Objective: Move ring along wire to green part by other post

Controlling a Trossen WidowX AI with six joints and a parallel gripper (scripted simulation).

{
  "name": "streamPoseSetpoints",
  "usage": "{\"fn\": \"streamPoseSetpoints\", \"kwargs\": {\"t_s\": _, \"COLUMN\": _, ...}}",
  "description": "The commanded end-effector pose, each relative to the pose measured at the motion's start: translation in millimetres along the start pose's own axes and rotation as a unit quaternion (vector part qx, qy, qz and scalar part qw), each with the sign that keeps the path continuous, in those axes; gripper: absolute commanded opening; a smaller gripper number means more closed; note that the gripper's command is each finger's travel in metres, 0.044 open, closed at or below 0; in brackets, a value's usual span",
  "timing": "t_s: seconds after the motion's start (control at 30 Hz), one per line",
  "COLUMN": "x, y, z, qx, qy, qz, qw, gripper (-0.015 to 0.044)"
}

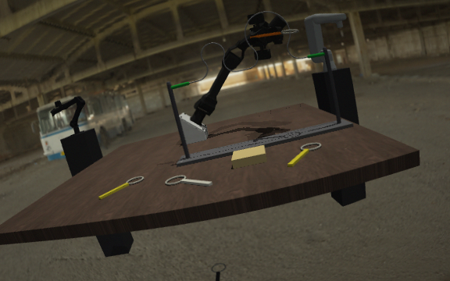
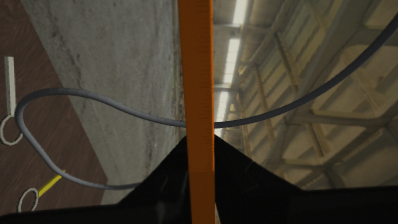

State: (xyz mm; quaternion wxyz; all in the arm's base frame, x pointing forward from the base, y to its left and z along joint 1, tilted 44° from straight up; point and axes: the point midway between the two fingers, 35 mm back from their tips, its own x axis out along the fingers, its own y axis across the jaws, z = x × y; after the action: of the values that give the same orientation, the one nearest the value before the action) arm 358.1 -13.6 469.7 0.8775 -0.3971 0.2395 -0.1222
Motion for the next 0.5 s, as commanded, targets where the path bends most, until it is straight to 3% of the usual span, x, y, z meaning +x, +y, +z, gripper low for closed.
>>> {"fn": "streamPoseSetpoints", "kwargs": {"t_s": 0.0, "x": 1.5, "y": 0.9, "z": 0.7, "qx": 0.022, "qy": -0.002, "qz": 0.010, "qw": 1.000, "gripper": -0.0150}}
{"fn": "streamPoseSetpoints", "kwargs": {"t_s": 0.47, "x": 2.1, "y": 8.1, "z": 1.4, "qx": 0.100, "qy": -0.010, "qz": 0.052, "qw": 0.994, "gripper": -0.0150}}
